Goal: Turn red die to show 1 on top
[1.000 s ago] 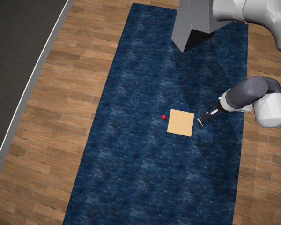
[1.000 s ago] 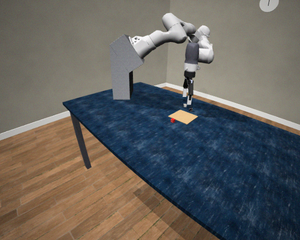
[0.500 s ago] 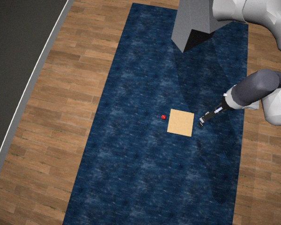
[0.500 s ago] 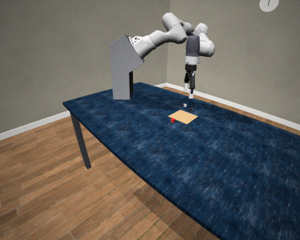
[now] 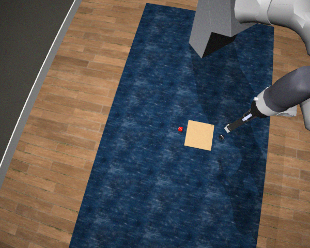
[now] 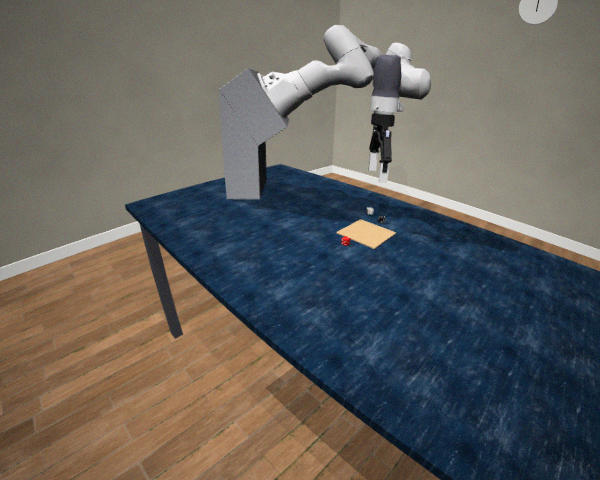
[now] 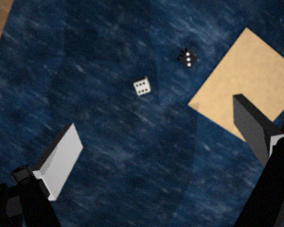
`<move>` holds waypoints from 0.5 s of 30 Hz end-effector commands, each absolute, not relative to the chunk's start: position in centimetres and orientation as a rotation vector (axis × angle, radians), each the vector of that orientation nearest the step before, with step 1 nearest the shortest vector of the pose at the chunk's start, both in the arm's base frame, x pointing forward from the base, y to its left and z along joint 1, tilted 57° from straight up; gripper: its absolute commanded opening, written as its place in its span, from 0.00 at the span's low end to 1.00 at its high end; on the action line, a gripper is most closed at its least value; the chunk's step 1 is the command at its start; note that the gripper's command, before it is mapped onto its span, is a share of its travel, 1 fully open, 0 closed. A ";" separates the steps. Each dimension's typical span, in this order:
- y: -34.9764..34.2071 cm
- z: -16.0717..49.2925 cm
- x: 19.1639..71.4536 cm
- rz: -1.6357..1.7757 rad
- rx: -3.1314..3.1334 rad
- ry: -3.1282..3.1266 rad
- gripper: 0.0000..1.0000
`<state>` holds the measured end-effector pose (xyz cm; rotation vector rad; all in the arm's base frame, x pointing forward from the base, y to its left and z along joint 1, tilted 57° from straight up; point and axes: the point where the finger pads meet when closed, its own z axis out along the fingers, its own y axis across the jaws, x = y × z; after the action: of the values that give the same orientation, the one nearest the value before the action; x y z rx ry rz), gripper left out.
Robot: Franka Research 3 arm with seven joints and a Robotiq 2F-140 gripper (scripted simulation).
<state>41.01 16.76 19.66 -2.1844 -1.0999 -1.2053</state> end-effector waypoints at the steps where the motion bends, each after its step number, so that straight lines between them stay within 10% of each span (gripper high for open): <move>1: 16.8 19.6 40.6 -1.187 -2.183 -1.094 1.00; 15: 16.7 19.5 40.6 -1.181 -2.186 -1.089 1.00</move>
<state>40.72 16.72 19.63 -2.1842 -1.0985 -1.1931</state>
